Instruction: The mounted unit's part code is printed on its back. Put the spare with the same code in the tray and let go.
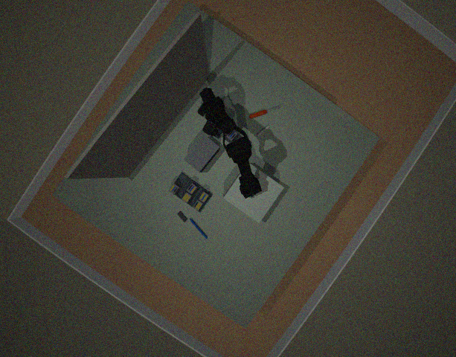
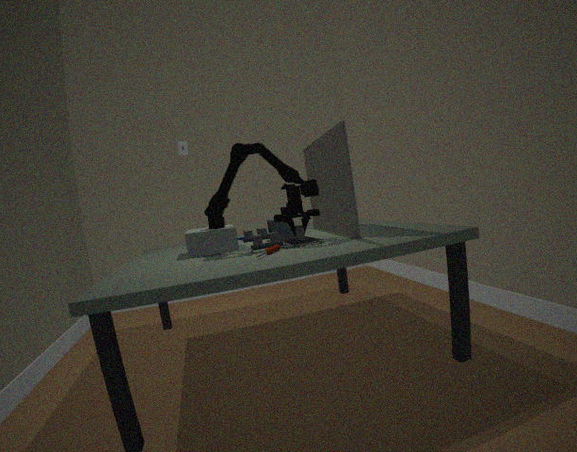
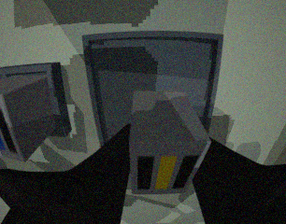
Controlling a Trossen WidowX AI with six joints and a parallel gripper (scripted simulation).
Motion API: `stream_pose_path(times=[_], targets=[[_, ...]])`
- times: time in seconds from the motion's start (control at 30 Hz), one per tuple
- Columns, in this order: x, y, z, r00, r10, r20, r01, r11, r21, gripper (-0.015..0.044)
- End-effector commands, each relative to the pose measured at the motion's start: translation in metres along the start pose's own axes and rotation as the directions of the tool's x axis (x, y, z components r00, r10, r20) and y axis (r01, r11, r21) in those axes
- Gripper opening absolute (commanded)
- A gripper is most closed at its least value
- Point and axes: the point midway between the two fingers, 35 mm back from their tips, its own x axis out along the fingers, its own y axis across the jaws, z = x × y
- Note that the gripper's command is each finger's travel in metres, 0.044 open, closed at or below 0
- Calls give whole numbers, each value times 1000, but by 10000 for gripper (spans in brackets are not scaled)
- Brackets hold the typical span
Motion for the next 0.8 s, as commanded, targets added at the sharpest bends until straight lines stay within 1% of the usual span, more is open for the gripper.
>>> stream_pose_path(times=[0.0,0.5,0.57,0.7,0.77], targets=[[-1,0,0,1000,-1,0,1,1000,0,53],[-3,-1,0,1000,-1,0,1,1000,0,440],[-26,-3,-2,1000,-1,0,1,1000,-1,440],[-96,-1,0,1000,-1,3,1,1000,-5,440],[-108,1,1,1000,-1,4,1,1000,-6,440]])
